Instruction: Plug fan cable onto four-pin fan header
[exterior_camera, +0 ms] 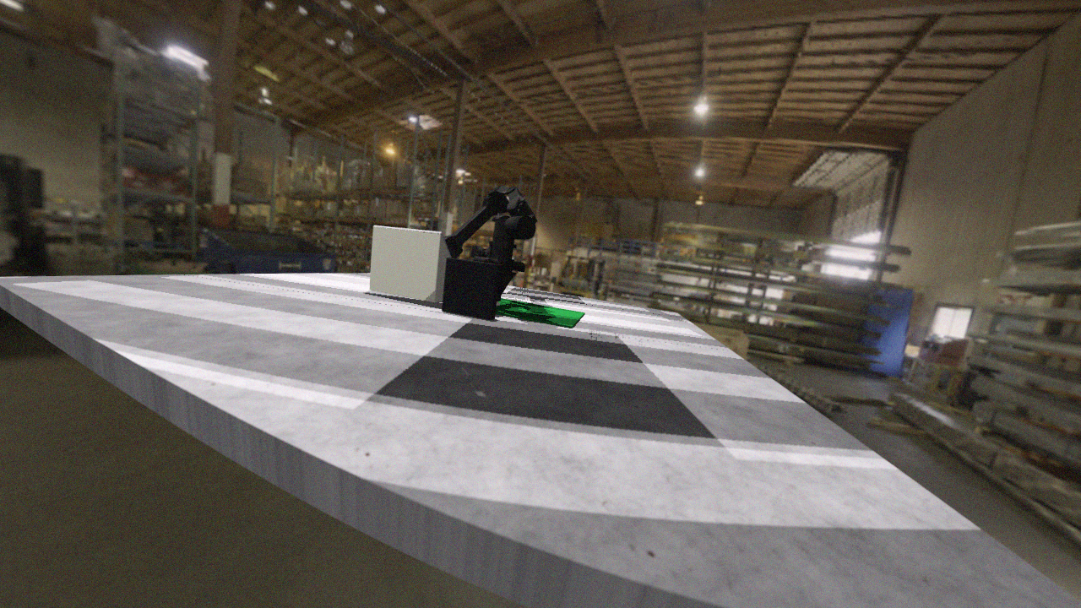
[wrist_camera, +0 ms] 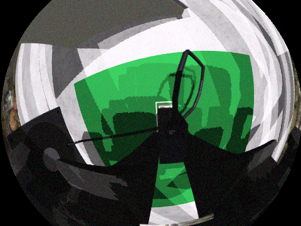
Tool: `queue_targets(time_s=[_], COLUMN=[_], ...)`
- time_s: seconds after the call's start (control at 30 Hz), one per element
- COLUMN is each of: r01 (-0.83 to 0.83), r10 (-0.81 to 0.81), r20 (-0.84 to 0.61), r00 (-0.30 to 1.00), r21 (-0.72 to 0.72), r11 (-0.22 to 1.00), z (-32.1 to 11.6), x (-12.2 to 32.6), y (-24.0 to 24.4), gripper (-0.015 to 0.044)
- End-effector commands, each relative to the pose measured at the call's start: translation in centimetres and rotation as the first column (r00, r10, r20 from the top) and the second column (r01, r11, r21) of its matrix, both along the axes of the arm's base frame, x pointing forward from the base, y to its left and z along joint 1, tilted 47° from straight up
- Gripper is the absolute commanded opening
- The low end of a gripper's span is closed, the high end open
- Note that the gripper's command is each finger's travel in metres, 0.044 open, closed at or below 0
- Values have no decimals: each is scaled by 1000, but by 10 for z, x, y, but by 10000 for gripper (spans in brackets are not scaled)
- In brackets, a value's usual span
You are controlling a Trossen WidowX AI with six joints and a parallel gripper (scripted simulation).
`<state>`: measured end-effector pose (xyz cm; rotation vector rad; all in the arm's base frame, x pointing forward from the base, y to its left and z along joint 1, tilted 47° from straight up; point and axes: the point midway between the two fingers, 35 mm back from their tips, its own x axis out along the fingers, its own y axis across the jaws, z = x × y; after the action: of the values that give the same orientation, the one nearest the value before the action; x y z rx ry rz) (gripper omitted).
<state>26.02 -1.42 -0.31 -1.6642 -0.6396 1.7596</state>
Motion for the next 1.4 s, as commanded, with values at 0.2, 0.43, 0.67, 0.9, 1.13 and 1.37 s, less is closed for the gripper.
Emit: queue_targets(time_s=[0.2, 0.43, 0.67, 0.9, 1.13, 1.37], r01=[3, 2, 2, 3, 3, 4], r10=[-3, -2, -2, -3, -3, -4], r20=[-1, 0, 0, -2, -2, 2], r00=[1000, 1000, 1000, 1000, 1000, 1000], r21=[5, 1, 1, 2, 2, -1], r11=[1000, 1000, 1000, 1000, 1000, 1000], z=[-4, -4, -4, 32, 34, 37], x=[0, 0, 0, 0, 2, 68], y=[6, 4, 4, -35, -37, -40], gripper=[0, 105, 260, 260, 260, 260])
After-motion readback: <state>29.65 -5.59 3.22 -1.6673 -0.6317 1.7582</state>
